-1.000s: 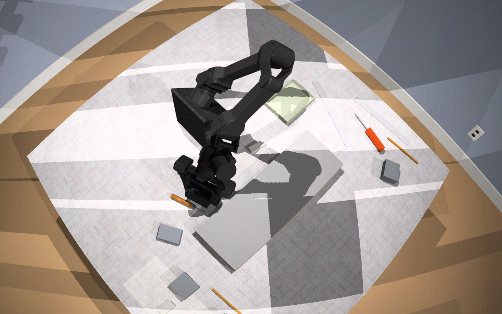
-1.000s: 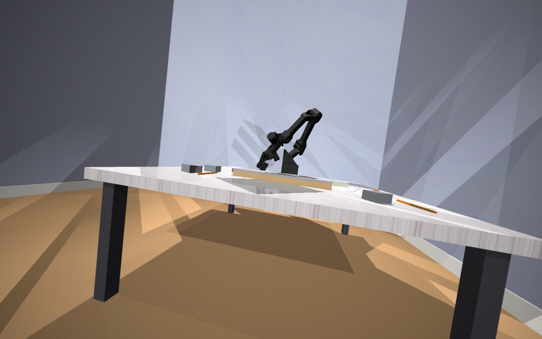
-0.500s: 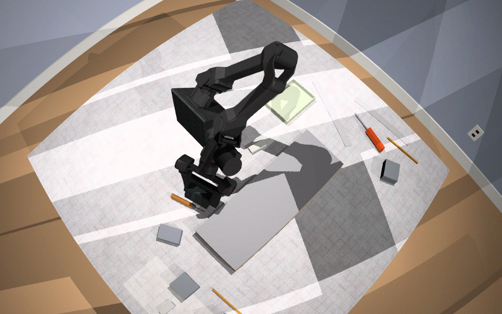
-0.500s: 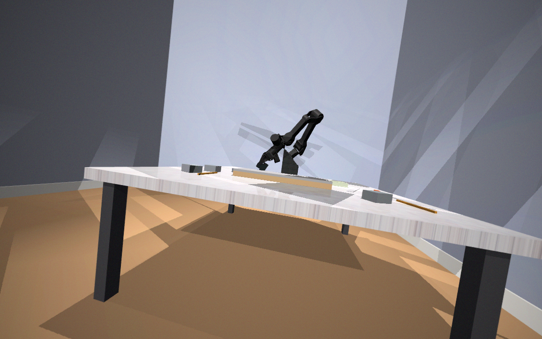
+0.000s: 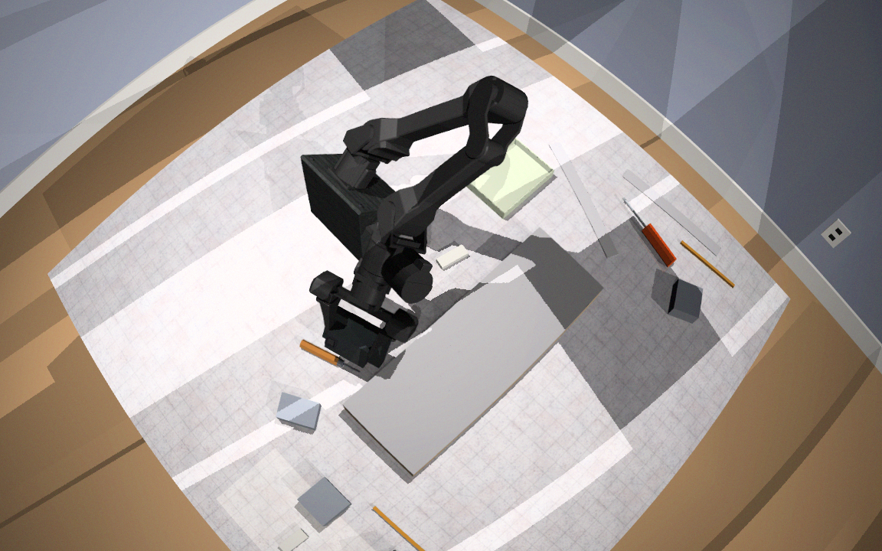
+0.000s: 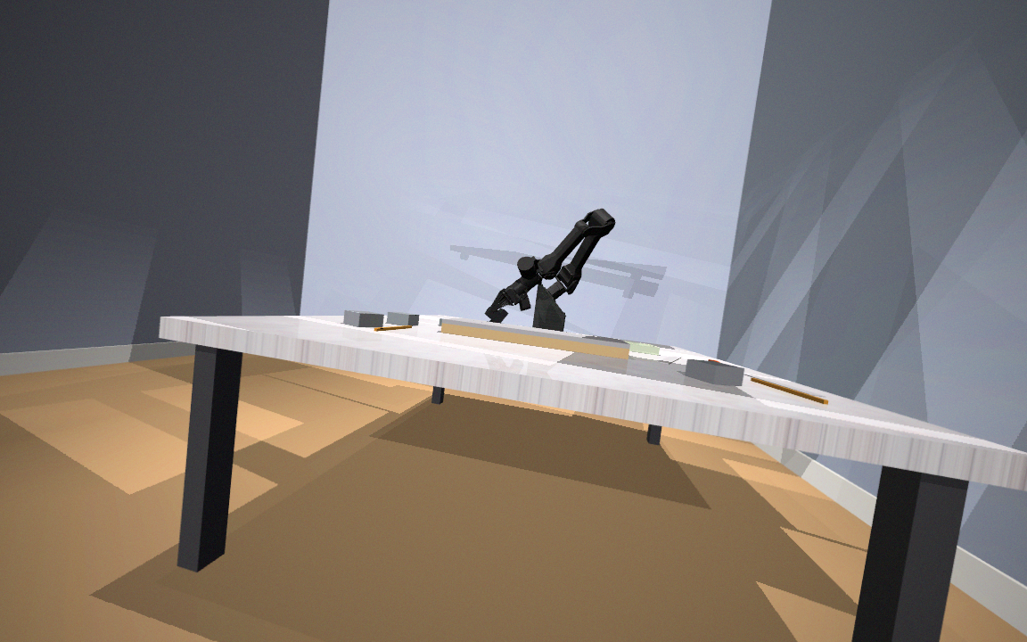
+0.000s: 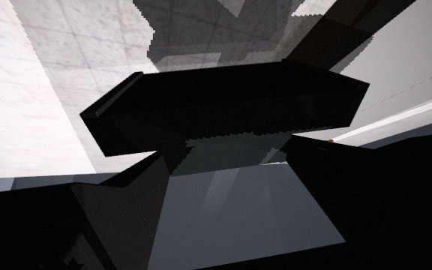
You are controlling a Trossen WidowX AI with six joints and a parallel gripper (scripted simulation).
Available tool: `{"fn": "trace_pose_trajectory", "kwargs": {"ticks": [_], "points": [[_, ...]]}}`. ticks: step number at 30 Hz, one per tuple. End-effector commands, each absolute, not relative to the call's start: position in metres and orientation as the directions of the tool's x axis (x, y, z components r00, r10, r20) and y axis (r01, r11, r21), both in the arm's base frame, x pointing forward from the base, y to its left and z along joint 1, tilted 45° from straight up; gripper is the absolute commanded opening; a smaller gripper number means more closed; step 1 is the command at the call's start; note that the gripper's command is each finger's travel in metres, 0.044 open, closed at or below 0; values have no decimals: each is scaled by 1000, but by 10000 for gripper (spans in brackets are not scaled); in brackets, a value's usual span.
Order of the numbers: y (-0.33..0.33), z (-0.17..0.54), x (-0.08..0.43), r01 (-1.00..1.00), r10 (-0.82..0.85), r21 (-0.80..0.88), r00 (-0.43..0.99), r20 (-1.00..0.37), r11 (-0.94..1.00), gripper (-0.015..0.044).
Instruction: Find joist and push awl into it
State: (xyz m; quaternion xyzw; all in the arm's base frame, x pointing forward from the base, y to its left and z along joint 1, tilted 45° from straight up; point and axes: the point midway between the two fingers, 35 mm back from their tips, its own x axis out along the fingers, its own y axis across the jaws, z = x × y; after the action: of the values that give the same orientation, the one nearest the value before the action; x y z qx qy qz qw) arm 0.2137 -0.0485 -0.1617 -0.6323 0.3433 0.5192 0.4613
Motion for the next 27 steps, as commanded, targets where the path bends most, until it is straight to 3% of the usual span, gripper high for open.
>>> {"fn": "trace_pose_trajectory", "kwargs": {"ticks": [1, 27], "points": [[-49, -163, 212, -917, 10, -220, 230, -973, -332, 0], [-45, -163, 211, -918, -118, -220, 272, -955, -329, 0]]}}
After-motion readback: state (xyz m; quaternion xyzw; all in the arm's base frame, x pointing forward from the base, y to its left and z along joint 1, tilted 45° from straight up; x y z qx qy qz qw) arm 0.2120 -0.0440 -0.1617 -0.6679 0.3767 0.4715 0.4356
